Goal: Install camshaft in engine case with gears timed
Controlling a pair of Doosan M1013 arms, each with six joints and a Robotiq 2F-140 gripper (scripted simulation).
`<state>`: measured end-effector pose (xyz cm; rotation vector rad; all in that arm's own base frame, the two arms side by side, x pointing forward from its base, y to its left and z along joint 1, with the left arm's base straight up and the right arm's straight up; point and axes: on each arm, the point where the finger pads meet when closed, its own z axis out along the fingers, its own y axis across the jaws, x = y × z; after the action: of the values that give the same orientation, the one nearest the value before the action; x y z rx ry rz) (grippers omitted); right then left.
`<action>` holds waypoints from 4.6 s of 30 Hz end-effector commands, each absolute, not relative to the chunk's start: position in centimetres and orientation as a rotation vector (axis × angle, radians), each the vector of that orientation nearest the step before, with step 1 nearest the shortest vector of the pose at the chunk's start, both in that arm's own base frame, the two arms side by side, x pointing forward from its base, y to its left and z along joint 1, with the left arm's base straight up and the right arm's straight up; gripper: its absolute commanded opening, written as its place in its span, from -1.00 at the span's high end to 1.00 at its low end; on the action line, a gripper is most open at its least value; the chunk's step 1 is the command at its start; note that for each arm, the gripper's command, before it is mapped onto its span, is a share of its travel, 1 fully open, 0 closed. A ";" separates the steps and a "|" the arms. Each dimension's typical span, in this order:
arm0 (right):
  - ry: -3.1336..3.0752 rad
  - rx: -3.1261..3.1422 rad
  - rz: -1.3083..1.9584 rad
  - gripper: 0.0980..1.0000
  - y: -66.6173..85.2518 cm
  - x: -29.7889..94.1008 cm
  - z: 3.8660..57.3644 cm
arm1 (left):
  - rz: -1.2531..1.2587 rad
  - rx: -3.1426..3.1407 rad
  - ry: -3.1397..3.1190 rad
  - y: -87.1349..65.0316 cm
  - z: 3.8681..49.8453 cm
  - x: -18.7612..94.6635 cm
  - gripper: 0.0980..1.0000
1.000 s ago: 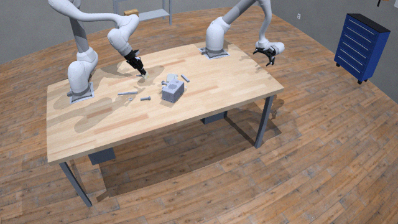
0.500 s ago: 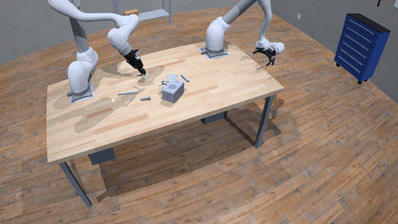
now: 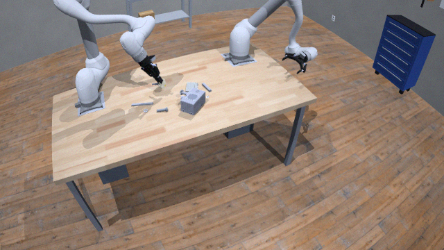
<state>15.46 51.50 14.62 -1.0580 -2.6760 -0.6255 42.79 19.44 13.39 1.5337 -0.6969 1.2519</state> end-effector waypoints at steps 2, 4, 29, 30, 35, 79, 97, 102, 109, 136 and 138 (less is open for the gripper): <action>-2.675 -1.058 -0.627 0.90 51.6 15.5 14.7 | 1.253 1.534 -0.698 19.5 13.4 42.8 -1.00; -2.675 -1.058 -0.627 0.90 51.6 15.5 14.7 | 1.253 1.534 -0.698 19.5 13.4 42.8 -1.00; -2.692 -1.018 -0.634 0.90 51.6 15.5 14.7 | 1.253 1.534 -0.698 19.5 13.4 42.8 -1.00; -2.695 -1.011 -0.635 0.90 51.6 15.5 14.8 | 1.253 1.534 -0.698 19.5 13.4 42.8 -1.00; -2.714 -0.964 -0.644 0.90 51.7 15.6 14.8 | 1.253 1.534 -0.698 19.5 13.4 42.8 -1.00; -2.925 0.156 -0.768 0.90 52.5 17.6 15.6 | 1.253 1.534 -0.698 19.5 13.4 42.8 -1.00; -2.831 0.958 -0.792 0.90 53.0 19.0 16.0 | 1.253 1.534 -0.698 19.5 13.4 42.8 -1.00; -2.756 1.216 -0.788 0.90 53.2 19.4 16.1 | 1.253 1.534 -0.698 19.5 13.4 42.8 -1.00; -2.616 1.564 -0.773 0.90 53.5 20.1 16.3 | 1.253 1.534 -0.698 19.5 13.4 42.8 -1.00; -1.988 2.459 -0.664 0.90 54.2 21.9 16.9 | 1.253 1.534 -0.698 19.5 13.4 42.8 -1.00; -1.932 2.513 -0.653 0.90 54.2 22.0 17.0 | 1.253 1.534 -0.698 19.5 13.4 42.8 -1.00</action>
<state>21.78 54.09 16.83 2.4262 -2.0199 -0.6633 42.79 19.44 13.39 1.5337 -0.6969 1.2519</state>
